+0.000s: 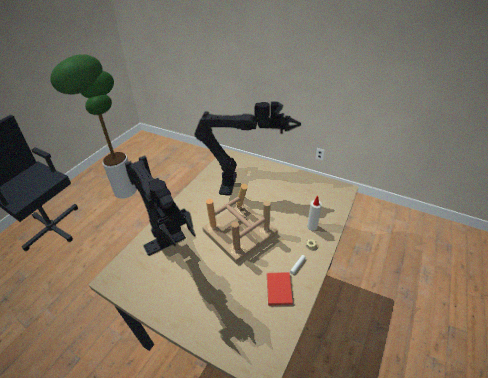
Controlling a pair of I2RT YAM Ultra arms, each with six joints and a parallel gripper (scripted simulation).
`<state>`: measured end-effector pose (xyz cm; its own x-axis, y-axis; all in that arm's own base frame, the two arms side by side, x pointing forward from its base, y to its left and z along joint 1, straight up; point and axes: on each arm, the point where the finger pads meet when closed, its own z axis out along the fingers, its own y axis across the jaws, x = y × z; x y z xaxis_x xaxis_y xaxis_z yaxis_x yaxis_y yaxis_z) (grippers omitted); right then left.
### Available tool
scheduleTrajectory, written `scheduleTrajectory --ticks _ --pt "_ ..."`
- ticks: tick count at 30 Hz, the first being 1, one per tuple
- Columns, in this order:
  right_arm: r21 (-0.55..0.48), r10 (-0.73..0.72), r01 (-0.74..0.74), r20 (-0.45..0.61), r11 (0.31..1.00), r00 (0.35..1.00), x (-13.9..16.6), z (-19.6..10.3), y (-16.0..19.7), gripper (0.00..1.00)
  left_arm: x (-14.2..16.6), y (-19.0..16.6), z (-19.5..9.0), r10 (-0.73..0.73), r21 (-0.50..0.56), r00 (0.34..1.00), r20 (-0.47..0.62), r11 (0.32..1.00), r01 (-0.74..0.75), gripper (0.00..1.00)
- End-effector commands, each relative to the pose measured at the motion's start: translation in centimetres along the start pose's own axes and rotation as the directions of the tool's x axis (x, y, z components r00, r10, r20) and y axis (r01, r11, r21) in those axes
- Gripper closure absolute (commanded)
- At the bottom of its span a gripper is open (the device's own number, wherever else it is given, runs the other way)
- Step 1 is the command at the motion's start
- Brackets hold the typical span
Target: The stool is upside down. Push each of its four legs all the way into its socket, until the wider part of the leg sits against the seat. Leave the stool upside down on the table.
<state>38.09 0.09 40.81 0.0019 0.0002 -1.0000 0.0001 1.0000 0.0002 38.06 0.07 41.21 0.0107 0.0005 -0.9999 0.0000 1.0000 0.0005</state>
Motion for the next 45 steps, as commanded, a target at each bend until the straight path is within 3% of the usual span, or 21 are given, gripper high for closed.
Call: scheduleTrajectory --ticks 1,4,7,11,14,15,19,20,22,33,35,45 --pt "-0.002 -0.004 0.004 0.027 1.0 1.0 -1.5 -0.1 0.2 0.31 -0.9 0.2 0.1 -0.006 -0.002 1.0 0.026 1.0 0.006 1.0" --pt "-0.003 -0.004 0.004 0.03 1.0 1.0 -1.5 0.1 0.3 0.31 1.3 0.2 0.5 -0.005 -0.002 1.0 -0.021 1.0 0.005 1.0" --pt "-0.005 -0.004 0.004 0.021 1.0 1.0 -1.1 0.4 0.4 0.31 -0.9 0.1 -0.3 -0.005 0.001 1.0 0.025 1.0 0.005 1.0" --pt "0.003 -0.004 0.004 0.051 1.0 0.999 -2.1 -0.3 0.0 0.31 -0.3 0.2 -0.7 -0.004 -0.002 1.0 0.019 1.0 0.004 1.0" --pt "0.003 -0.004 0.004 0.043 1.0 0.999 -1.9 -0.2 0.0 0.31 -1.8 0.3 -0.9 -0.004 -0.004 0.999 0.052 1.0 0.004 1.0" --pt "-0.042 -0.009 0.008 -0.026 0.999 1.0 0.4 0.8 1.3 0.31 -0.4 -0.8 0.7 -0.002 0.026 1.0 -0.009 1.0 0.003 1.0" --pt "-0.065 -0.015 0.014 -0.017 0.998 1.0 0.1 0.1 1.9 0.31 -0.1 -1.2 0.5 -0.002 0.037 0.999 -0.032 0.999 0.003 1.0" --pt "-0.077 -0.016 0.018 0.02 0.997 1.0 -1.5 -0.7 2.3 0.31 0.0 -1.3 0.8 -0.002 0.034 0.999 -0.045 0.999 0.003 1.0" --pt "-0.122 -0.03 0.024 -0.046 0.992 0.998 0.8 0.8 3.8 0.31 0.8 -2.4 1.2 0.002 0.062 0.996 -0.093 0.998 0.004 1.0" --pt "-0.467 -0.143 0.067 -0.13 0.882 0.981 4.2 -0.8 15.6 0.31 4.2 -11.0 2.6 0.087 0.259 0.93 -0.357 0.966 0.009 1.0" --pt "-0.467 -0.143 0.067 -0.13 0.882 0.981 4.2 -0.8 15.6 0.31 4.2 -11.0 2.6 0.087 0.259 0.93 -0.357 0.966 0.009 1.0" --pt "-0.733 -0.263 0.075 -0.145 0.676 0.954 7.4 -5.5 25.8 0.31 7.0 -19.3 1.2 0.241 0.438 0.822 -0.517 0.899 0.012 1.0"
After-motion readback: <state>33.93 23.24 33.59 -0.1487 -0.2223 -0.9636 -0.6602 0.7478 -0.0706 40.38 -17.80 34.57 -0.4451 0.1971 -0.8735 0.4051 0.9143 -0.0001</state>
